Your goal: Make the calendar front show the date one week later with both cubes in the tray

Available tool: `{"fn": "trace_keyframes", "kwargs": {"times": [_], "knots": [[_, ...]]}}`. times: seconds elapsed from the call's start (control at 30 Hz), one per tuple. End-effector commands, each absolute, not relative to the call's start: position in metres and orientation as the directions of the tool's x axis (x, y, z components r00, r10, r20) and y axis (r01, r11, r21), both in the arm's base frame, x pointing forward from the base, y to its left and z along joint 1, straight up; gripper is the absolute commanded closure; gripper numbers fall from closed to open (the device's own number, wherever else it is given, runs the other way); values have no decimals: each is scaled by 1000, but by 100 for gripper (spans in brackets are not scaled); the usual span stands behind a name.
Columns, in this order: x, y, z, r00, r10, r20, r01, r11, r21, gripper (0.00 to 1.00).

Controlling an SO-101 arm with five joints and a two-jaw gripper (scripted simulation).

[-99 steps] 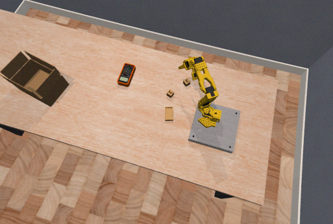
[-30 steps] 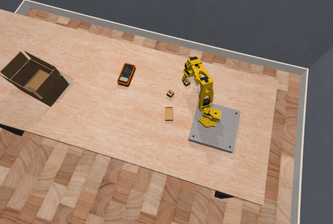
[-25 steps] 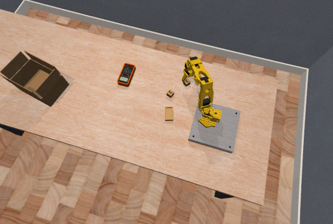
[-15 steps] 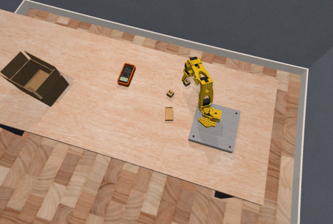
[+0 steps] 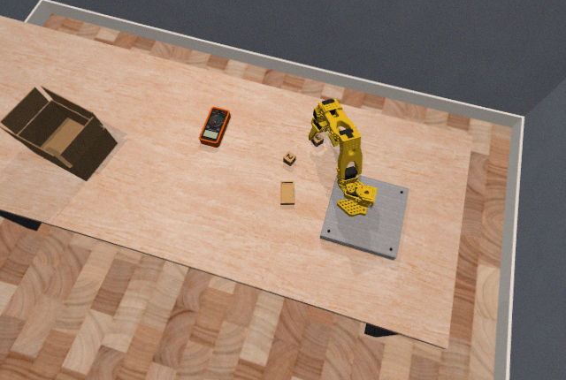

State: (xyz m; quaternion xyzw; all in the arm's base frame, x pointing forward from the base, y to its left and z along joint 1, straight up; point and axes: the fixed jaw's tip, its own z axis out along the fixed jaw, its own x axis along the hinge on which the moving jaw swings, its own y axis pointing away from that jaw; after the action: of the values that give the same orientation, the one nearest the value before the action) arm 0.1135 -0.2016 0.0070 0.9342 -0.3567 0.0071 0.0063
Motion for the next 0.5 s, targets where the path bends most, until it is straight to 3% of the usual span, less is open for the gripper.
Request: {"fn": "trace_keyframes", "kwargs": {"times": [0.0,0.47], "knots": [[111,-200,-3,748,-664,3,-664,-748,1,65],[111,-200,-16,748,-664,3,-664,-748,1,65]]}}
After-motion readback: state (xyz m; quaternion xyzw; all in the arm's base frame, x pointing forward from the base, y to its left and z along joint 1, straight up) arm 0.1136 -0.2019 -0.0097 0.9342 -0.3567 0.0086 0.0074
